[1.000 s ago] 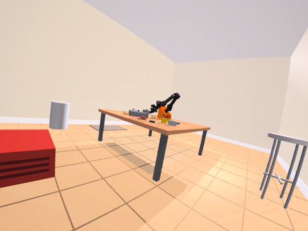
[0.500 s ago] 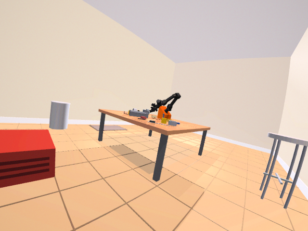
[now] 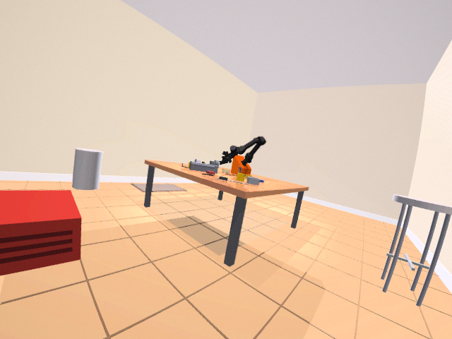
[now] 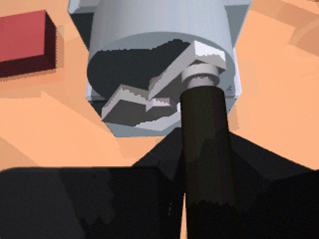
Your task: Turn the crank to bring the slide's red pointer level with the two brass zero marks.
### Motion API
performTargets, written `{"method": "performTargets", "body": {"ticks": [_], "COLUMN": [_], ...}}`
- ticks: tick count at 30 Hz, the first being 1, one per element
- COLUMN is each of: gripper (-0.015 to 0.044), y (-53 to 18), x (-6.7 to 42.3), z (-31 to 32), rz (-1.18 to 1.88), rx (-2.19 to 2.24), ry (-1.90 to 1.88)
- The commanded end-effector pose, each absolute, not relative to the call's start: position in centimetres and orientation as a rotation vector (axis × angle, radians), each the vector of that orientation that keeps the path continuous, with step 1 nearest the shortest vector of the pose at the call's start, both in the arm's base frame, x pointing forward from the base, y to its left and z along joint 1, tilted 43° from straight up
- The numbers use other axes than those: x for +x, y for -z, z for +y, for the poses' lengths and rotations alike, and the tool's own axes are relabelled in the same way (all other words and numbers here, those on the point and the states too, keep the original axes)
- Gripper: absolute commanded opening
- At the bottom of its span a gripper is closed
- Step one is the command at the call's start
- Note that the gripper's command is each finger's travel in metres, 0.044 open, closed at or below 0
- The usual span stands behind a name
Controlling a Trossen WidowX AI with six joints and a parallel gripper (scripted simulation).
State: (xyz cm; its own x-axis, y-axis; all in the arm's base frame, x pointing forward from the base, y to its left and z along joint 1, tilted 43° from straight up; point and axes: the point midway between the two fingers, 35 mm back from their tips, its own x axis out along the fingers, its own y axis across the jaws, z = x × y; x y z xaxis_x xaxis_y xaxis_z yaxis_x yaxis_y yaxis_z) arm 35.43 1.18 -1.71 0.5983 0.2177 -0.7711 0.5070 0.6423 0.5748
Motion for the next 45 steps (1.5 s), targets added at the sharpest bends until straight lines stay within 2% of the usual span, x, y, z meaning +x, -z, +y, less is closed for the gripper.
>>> {"method": "performTargets", "body": {"ticks": [1,45], "gripper": [0.0,0.0], "y": [0.86,0.18], "x": [35.81,36.33], "z": [1.35,1.96], "rz": [0.926,0.926], "rx": [0.892,0.892], "ry": [0.183,0.183]}}
